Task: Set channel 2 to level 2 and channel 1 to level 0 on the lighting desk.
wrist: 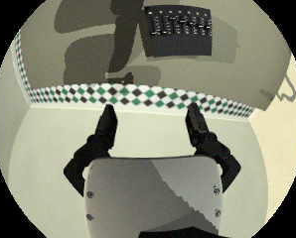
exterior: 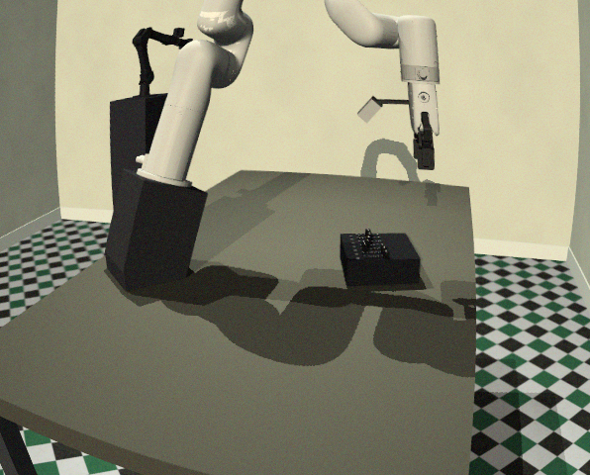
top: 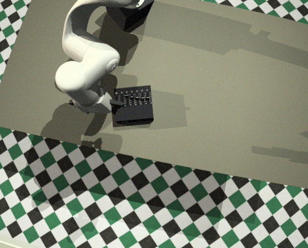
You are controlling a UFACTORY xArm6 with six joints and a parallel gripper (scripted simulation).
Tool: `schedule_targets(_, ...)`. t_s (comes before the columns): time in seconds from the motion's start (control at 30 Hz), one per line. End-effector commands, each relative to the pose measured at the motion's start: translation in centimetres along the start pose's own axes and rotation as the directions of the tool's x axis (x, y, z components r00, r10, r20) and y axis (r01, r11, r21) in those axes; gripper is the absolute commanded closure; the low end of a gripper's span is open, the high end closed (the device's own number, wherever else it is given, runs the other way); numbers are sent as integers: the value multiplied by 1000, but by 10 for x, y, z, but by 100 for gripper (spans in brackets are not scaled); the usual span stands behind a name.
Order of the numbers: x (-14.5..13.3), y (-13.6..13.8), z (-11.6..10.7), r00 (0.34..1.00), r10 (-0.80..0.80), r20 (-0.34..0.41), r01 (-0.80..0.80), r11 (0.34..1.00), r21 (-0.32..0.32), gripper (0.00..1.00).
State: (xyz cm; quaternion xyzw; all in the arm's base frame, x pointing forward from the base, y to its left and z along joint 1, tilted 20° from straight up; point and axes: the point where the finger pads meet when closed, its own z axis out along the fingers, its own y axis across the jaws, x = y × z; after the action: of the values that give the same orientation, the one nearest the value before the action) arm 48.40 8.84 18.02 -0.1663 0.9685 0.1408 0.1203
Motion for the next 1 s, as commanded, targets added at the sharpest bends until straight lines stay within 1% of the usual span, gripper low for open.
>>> schedule_targets(0.0,34,45,31,997,74,-3,-74,997,9,0)
schedule_targets(0.03,34,45,31,997,74,-3,-74,997,9,0)
schedule_targets(0.07,50,59,41,995,101,-10,-101,995,10,0)
schedule_targets(0.1,50,59,41,995,101,-10,-101,995,10,0)
schedule_targets(0.13,63,70,49,992,122,-16,-121,993,11,0)
schedule_targets(0.17,63,70,49,992,122,-16,-121,993,11,0)
schedule_targets(0.2,73,76,54,991,136,-20,-136,991,13,0)
schedule_targets(0.27,81,81,58,989,148,-23,-147,989,15,0)
schedule_targets(0.97,81,82,59,987,160,-23,-159,987,12,0)
